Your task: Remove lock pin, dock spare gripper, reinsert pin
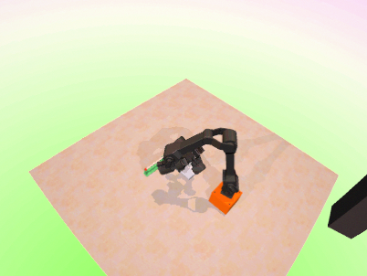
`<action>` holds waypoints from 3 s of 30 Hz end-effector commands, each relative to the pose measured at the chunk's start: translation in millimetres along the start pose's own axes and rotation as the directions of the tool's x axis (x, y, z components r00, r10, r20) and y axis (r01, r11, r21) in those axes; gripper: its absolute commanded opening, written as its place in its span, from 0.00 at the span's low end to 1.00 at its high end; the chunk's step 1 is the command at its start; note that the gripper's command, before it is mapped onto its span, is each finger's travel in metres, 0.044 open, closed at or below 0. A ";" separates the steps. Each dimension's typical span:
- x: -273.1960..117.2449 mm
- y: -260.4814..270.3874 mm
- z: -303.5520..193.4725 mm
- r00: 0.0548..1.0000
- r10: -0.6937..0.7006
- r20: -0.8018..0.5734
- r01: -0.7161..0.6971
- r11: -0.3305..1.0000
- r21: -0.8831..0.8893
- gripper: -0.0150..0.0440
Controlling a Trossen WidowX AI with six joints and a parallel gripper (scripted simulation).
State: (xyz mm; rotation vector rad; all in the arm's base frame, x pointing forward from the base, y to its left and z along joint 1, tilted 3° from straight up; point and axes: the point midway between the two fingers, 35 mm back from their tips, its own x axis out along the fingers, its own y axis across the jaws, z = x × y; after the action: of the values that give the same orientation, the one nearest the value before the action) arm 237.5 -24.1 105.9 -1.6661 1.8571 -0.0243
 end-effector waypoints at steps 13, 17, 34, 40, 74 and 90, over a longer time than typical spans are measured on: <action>11.6 -2.1 18.4 1.000 -0.013 0.002 0.013 1.000 -0.013 0.25; 14.4 -2.6 23.7 1.000 -0.013 0.003 0.013 1.000 -0.013 0.25; 27.3 -2.5 45.4 1.000 -0.013 0.003 0.013 1.000 -0.011 0.25; 31.6 -2.8 53.2 1.000 -0.013 0.003 0.013 1.000 -0.011 0.25; 33.1 -0.5 54.8 1.000 -0.005 0.001 0.005 1.000 -0.015 1.00; 13.6 -2.8 22.1 1.000 -0.015 -0.002 0.015 0.999 -0.029 1.00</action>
State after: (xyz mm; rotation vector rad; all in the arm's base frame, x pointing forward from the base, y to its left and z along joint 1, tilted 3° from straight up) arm 253.0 -29.2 77.5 -1.7036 1.8545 -0.0052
